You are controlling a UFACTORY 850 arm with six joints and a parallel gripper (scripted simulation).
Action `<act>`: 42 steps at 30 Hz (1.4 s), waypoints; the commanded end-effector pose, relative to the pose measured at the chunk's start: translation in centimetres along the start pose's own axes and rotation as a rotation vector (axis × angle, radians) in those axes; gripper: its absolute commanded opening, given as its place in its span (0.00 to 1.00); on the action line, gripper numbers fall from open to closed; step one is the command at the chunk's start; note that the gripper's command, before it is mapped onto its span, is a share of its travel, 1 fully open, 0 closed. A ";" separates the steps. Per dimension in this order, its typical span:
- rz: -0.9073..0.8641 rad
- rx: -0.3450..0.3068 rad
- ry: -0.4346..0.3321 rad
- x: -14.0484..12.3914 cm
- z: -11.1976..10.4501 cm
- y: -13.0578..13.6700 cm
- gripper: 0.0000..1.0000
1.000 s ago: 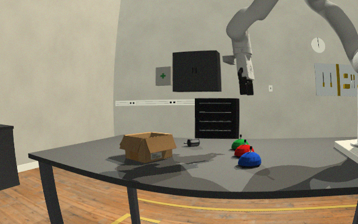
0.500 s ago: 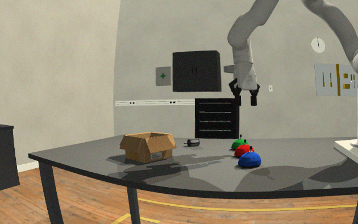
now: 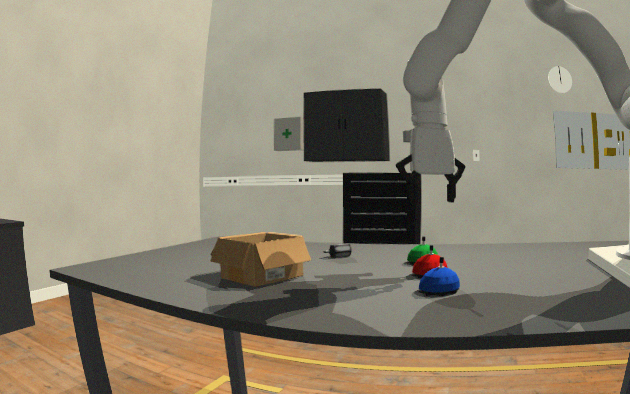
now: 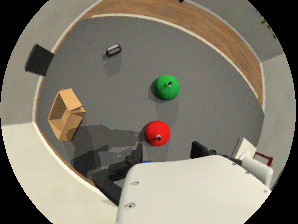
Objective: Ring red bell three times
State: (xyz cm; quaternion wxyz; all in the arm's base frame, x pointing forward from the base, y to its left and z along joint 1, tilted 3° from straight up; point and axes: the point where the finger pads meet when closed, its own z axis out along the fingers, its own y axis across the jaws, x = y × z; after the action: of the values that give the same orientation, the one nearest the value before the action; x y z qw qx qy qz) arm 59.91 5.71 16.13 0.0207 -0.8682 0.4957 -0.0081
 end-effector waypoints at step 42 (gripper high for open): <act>0.184 0.005 0.011 -0.9 1.4 -0.3 0.00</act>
State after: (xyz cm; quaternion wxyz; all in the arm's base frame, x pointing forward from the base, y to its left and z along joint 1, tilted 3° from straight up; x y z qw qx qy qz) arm 59.72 6.67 14.63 0.0200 -0.8188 0.5736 -0.0111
